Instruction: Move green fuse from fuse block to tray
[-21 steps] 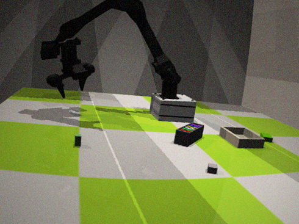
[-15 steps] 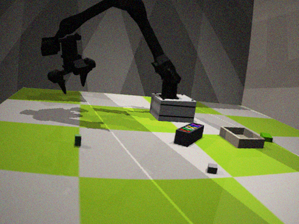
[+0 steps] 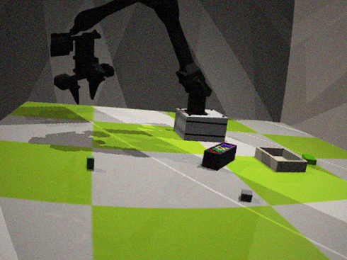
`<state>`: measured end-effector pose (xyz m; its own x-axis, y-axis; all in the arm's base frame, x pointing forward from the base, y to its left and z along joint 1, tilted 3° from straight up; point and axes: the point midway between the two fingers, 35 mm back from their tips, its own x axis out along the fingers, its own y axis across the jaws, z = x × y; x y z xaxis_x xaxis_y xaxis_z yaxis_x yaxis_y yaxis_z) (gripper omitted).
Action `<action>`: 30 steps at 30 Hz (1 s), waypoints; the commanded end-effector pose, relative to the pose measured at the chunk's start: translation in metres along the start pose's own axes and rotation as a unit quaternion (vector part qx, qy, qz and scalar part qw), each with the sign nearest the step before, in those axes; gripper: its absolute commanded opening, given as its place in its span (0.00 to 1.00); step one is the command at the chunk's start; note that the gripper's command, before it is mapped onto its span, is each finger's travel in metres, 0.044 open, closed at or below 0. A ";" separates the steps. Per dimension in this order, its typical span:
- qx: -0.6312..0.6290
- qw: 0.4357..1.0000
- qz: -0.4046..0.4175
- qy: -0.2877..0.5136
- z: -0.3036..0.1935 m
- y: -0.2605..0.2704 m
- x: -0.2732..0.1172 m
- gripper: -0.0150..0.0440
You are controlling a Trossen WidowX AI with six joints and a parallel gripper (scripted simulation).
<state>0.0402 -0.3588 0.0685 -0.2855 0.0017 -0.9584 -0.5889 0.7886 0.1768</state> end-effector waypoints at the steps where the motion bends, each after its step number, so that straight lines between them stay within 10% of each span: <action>1: -0.014 0.999 -0.036 0.000 0.065 -0.020 -0.018 0.49; 4: -0.023 0.998 -0.057 -0.004 0.114 -0.026 -0.028 0.36; 30: -0.108 0.981 -0.131 -0.097 0.410 0.123 -0.045 0.36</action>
<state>0.2925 -0.0250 0.0414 0.0196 -0.0602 -0.9980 -0.7806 0.6228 -0.0529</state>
